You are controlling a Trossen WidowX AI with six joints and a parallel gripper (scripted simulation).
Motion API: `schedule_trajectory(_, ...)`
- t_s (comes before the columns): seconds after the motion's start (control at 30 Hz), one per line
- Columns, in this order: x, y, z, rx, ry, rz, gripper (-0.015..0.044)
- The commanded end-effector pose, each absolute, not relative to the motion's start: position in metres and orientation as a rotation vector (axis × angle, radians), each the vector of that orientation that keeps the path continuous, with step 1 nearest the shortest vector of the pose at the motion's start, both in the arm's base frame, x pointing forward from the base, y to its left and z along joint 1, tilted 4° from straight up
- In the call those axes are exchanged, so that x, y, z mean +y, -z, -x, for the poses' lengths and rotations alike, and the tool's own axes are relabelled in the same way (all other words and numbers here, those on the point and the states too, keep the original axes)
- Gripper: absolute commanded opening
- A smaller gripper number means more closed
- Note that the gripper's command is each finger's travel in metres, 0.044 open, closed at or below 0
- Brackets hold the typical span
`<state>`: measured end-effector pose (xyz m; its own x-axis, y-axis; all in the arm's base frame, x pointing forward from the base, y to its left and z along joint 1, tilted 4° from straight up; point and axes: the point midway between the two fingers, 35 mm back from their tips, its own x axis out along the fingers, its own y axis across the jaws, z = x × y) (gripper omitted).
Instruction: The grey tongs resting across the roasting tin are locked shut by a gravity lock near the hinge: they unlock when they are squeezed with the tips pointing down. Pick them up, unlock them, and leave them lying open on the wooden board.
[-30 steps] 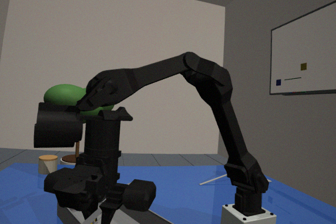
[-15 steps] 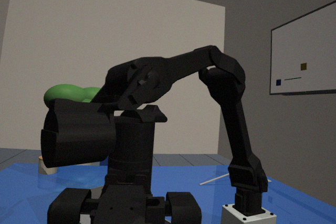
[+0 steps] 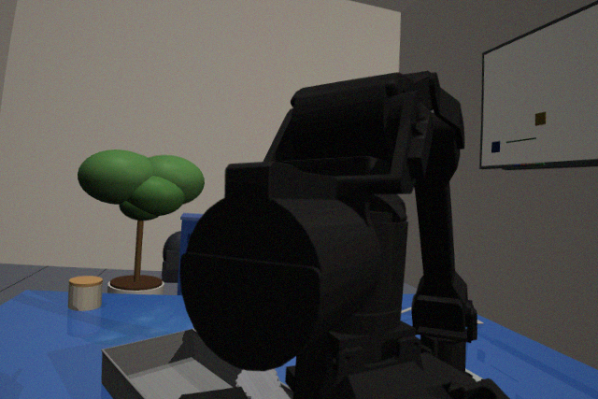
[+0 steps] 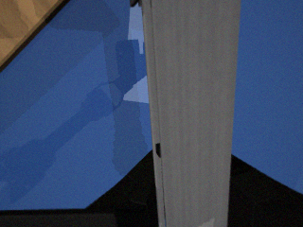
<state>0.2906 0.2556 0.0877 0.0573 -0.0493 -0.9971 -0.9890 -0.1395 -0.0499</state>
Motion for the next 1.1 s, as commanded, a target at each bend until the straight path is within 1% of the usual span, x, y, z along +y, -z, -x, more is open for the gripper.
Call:
schedule_trajectory(0.0, 0.269, -0.089, -0.278, 1.107, -1.294, 1.419, -0.0150)
schedule_trajectory(0.27, 0.281, -0.088, -0.263, 1.076, -1.339, 1.458, -0.0150)
schedule_trajectory(0.67, 0.326, -0.084, -0.197, 0.925, -1.531, 1.634, -0.0150)
schedule_trajectory(1.07, 0.355, -0.080, -0.123, 0.749, -1.716, 1.805, -0.0150)
